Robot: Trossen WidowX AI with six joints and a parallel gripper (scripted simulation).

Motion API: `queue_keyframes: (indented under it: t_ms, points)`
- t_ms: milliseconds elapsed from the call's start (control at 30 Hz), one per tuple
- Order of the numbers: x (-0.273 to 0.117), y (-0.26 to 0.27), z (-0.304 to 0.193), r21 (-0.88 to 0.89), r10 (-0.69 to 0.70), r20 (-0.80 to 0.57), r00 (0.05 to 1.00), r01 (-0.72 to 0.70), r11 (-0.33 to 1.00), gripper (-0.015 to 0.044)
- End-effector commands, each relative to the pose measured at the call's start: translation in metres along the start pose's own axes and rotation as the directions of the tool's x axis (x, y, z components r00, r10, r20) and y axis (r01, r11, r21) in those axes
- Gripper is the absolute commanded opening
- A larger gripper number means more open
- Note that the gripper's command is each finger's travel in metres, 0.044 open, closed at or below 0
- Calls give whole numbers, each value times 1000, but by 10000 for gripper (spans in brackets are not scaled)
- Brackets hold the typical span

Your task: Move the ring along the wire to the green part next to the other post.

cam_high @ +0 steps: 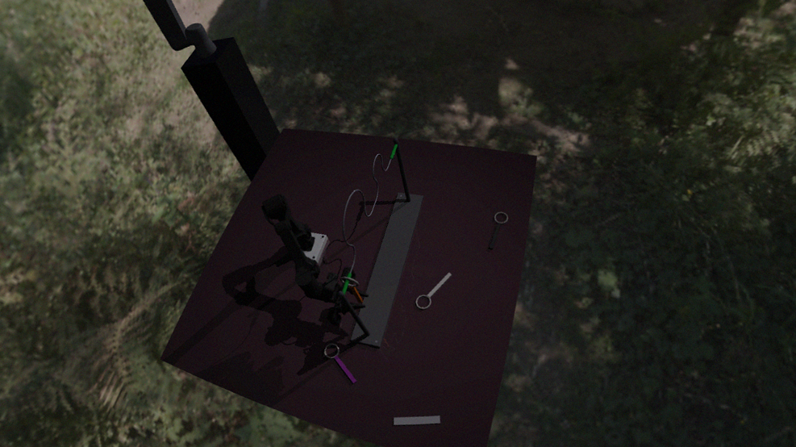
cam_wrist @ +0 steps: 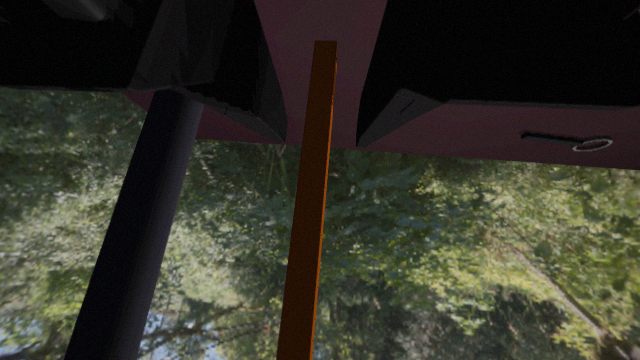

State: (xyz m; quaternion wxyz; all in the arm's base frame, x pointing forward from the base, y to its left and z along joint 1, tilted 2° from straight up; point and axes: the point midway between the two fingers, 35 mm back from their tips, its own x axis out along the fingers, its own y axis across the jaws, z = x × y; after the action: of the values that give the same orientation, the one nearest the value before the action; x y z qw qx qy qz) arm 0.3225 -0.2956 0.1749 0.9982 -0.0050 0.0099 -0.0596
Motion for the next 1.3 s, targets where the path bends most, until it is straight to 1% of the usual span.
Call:
queue_keyframes:
  t_ms: [0,167,800,1167,1200,1267]
  points:
    - [7,-1,-1,6,-4,-1,1000,4,1000,160]
    - [12,0,-1,7,-4,0,1000,4,1000,160]
    - [12,0,-1,7,-4,0,1000,4,1000,160]
    - [12,1,0,1,0,1,1000,0,1000,-129]
    - [12,1,0,1,0,1,1000,0,1000,-150]
    - [12,1,0,1,0,1,1000,0,1000,-150]
